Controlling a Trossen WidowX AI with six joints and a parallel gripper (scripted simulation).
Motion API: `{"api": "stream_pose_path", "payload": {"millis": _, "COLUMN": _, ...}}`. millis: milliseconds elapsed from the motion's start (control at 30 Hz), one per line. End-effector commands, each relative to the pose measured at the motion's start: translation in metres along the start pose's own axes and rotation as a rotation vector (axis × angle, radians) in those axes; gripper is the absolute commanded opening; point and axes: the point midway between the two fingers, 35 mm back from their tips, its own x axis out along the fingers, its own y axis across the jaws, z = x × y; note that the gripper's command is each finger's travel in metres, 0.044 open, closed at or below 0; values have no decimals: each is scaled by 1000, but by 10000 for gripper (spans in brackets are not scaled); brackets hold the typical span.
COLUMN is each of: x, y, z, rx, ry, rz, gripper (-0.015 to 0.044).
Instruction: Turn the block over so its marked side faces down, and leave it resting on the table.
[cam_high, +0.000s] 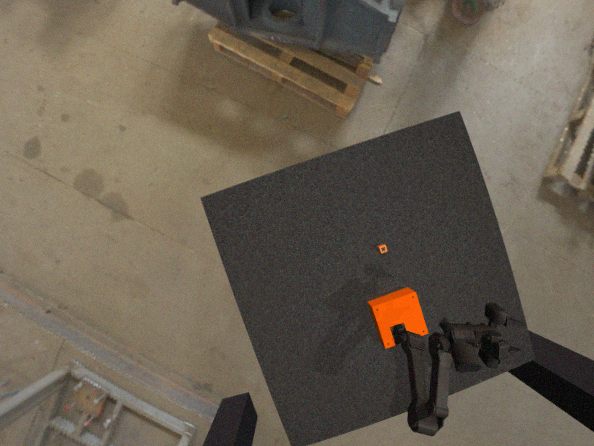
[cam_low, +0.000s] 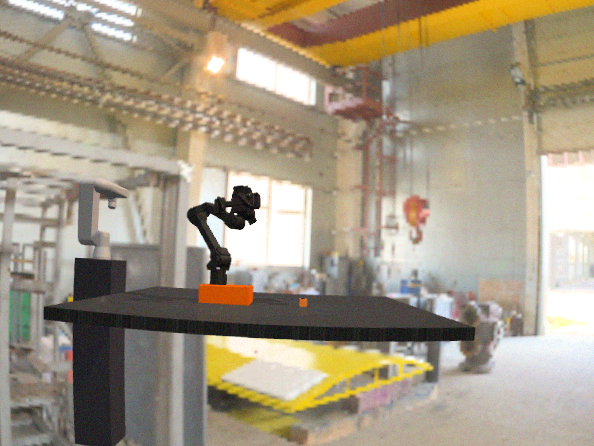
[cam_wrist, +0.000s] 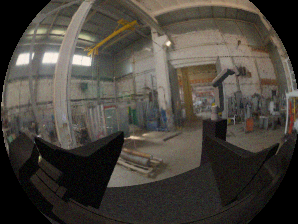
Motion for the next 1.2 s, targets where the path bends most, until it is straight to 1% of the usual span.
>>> {"api": "stream_pose_path", "payload": {"millis": 0, "x": 0, "y": 1, "z": 0, "rx": -3, "ry": 0, "rz": 5, "gripper": 426}}
{"api": "stream_pose_path", "payload": {"millis": 33, "x": 0, "y": 5, "z": -1, "rx": -13, "ry": 2, "rz": 18, "gripper": 440}}
{"api": "stream_pose_path", "payload": {"millis": 100, "x": 0, "y": 22, "z": -3, "rx": -49, "ry": 9, "rz": 73, "gripper": 440}}
{"api": "stream_pose_path", "payload": {"millis": 233, "x": -5, "y": 78, "z": -17, "rx": -173, "ry": 51, "rz": 271, "gripper": 440}}
{"api": "stream_pose_path", "payload": {"millis": 333, "x": -12, "y": 106, "z": -28, "rx": -242, "ry": 82, "rz": 375, "gripper": 440}}
{"api": "stream_pose_path", "payload": {"millis": 500, "x": -43, "y": 175, "z": -66, "rx": -462, "ry": 196, "rz": 666, "gripper": 440}}
{"api": "stream_pose_path", "payload": {"millis": 600, "x": -67, "y": 204, "z": -91, "rx": -574, "ry": 274, "rz": 817, "gripper": 440}}
{"api": "stream_pose_path", "payload": {"millis": 767, "x": -107, "y": 230, "z": -128, "rx": -724, "ry": 396, "rz": 1014, "gripper": 440}}
{"api": "stream_pose_path", "payload": {"millis": 900, "x": -143, "y": 241, "z": -157, "rx": -845, "ry": 513, "rz": 1164, "gripper": 440}}
{"api": "stream_pose_path", "payload": {"millis": 1167, "x": -222, "y": 235, "z": -206, "rx": -1087, "ry": 820, "rz": 1430, "gripper": 440}}
